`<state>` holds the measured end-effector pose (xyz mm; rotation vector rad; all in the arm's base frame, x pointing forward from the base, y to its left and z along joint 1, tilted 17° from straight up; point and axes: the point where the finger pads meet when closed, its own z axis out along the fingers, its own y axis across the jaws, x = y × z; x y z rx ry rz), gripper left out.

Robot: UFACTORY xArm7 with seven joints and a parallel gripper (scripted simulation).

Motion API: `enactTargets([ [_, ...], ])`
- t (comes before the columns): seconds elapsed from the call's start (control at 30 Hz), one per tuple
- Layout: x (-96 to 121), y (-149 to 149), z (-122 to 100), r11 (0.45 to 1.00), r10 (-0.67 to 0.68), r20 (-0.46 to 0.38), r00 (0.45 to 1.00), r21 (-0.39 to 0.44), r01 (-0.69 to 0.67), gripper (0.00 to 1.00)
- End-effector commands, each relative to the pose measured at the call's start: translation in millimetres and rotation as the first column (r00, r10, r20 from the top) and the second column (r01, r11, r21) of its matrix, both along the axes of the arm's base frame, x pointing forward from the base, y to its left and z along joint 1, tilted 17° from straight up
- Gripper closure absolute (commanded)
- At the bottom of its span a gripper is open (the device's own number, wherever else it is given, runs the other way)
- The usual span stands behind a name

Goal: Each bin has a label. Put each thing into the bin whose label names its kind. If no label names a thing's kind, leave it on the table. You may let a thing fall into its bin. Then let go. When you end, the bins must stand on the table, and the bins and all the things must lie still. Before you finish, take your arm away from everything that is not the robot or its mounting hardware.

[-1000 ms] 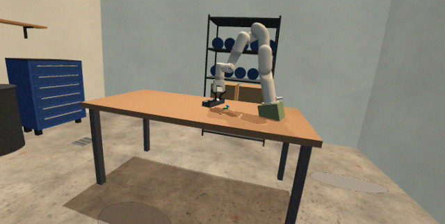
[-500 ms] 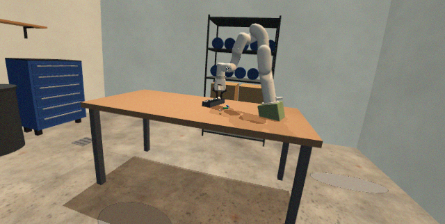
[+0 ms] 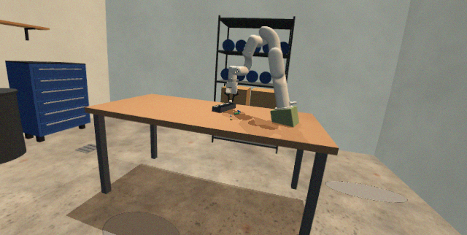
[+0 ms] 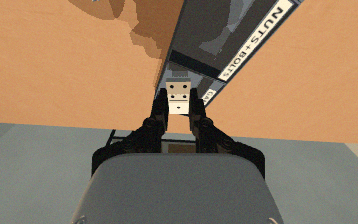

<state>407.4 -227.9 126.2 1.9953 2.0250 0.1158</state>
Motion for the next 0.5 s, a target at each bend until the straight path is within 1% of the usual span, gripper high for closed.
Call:
enactTargets([
  [0.0,3.9,-22.4,3.3,0.988,-0.148,0.020,0.989,0.048,0.147,1.00],
  [0.17,4.6,-27.0,4.2,0.963,-0.258,0.029,0.966,0.086,0.255,1.00],
  [0.33,4.6,-26.3,4.1,0.925,-0.364,0.032,0.931,0.126,0.358,1.00],
  [0.47,4.5,-25.4,3.9,0.921,-0.374,0.031,0.927,0.129,0.367,1.00],
])
